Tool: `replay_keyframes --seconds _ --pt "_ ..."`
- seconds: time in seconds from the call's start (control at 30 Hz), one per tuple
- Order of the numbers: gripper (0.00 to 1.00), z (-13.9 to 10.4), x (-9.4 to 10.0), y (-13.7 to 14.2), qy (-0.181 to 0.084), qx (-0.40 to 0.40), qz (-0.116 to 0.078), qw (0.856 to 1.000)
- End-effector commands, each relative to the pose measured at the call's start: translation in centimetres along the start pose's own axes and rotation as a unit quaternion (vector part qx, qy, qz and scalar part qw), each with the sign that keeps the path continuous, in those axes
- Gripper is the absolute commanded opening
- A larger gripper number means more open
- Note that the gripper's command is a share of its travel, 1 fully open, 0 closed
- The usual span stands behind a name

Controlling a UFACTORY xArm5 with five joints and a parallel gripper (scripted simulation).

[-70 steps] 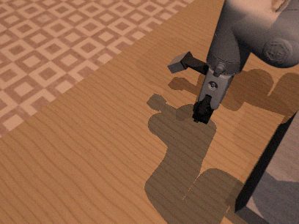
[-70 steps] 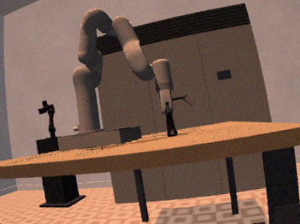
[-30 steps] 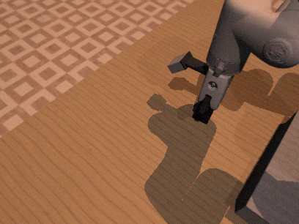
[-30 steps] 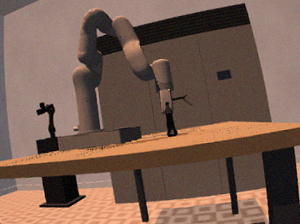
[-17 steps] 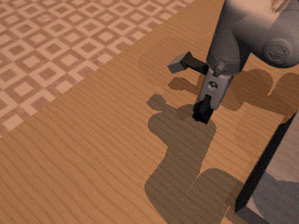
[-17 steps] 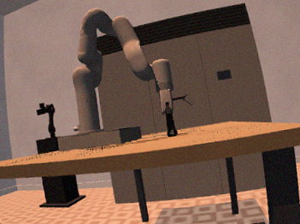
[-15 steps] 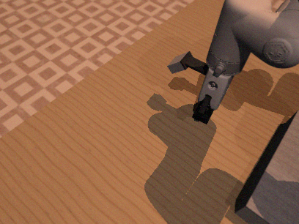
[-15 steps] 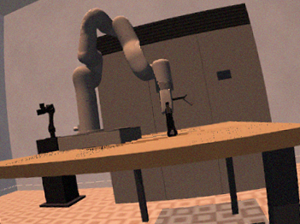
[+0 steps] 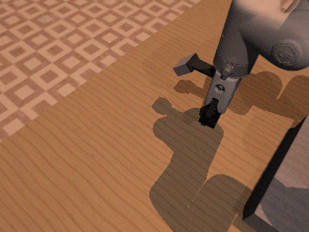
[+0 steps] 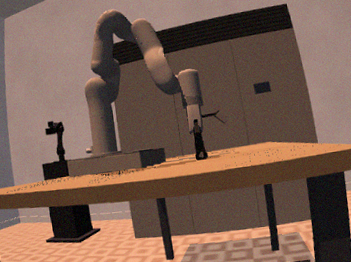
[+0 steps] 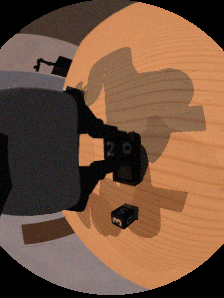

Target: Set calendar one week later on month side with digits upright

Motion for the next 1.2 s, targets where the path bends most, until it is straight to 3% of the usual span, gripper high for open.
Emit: replay_keyframes --seconds 0.0,0.2,0.5,0.63,1.17 --pt "0.27 0.1 0.2 0.0 0.001 0.000 0.000 1.000" --pt "0.27 0.1 1.5 0.0 0.002 0.000 0.000 1.000" --pt "0.27 0.1 7.9 0.0 0.002 0.000 0.000 1.000" --pt "0.27 0.1 9.6 -0.1 0.002 0.000 0.000 1.000" --pt "0.27 0.1 10.0 -0.1 0.002 0.001 0.000 1.000"
Point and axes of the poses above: the point where the finger pads meet when closed, its own x axis back along the fingers, its own y axis across the jaws, z = x × y, the point moved 10 cm from there along x, back along the fingers, and after that the axes turned 10 degrees about x, right-handed, at the moved point
